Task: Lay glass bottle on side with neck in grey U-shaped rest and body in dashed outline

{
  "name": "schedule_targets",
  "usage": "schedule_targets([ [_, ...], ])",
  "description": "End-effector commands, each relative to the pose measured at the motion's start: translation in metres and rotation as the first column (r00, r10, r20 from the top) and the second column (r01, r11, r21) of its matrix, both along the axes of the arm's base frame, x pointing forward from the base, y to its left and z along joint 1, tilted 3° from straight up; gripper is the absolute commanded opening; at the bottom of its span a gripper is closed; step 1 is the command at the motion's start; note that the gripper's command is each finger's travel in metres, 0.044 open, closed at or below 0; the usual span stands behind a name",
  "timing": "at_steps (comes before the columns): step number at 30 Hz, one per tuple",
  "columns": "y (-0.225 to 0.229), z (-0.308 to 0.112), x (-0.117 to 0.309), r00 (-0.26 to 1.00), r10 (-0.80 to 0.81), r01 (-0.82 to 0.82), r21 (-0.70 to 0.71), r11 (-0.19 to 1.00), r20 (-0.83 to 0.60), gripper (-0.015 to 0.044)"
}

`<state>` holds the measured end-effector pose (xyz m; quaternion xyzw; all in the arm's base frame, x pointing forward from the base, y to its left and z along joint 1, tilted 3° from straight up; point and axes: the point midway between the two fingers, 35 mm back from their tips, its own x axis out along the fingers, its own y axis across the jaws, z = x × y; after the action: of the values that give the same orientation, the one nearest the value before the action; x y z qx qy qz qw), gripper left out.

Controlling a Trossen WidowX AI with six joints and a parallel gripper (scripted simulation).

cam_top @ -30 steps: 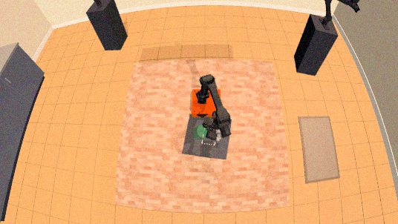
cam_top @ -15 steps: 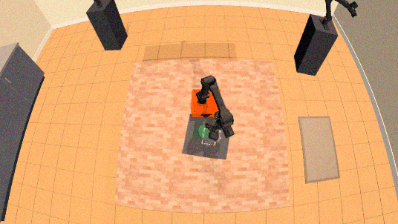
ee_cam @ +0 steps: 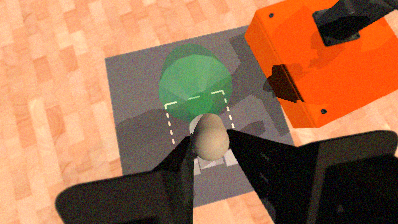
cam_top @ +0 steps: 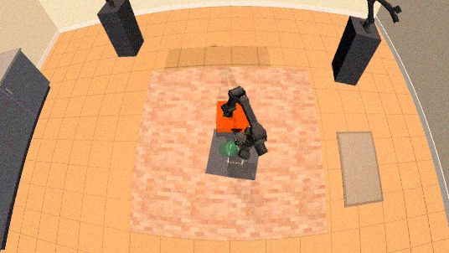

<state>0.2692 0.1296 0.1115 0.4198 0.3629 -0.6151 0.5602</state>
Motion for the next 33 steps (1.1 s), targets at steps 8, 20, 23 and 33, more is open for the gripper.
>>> schedule_targets([
  [8,0.016,-0.01,0.0,1.0,0.001,-0.001,-0.001,1.0,0.002,0.013],
  [20,0.029,-0.02,-0.001,1.0,0.006,-0.006,-0.008,1.0,0.008,0.013],
  [23,0.032,-0.022,-0.001,1.0,0.008,-0.008,-0.009,1.0,0.01,0.013],
  [33,0.042,-0.031,-0.001,1.0,0.015,-0.015,-0.012,1.0,0.016,0.013],
])
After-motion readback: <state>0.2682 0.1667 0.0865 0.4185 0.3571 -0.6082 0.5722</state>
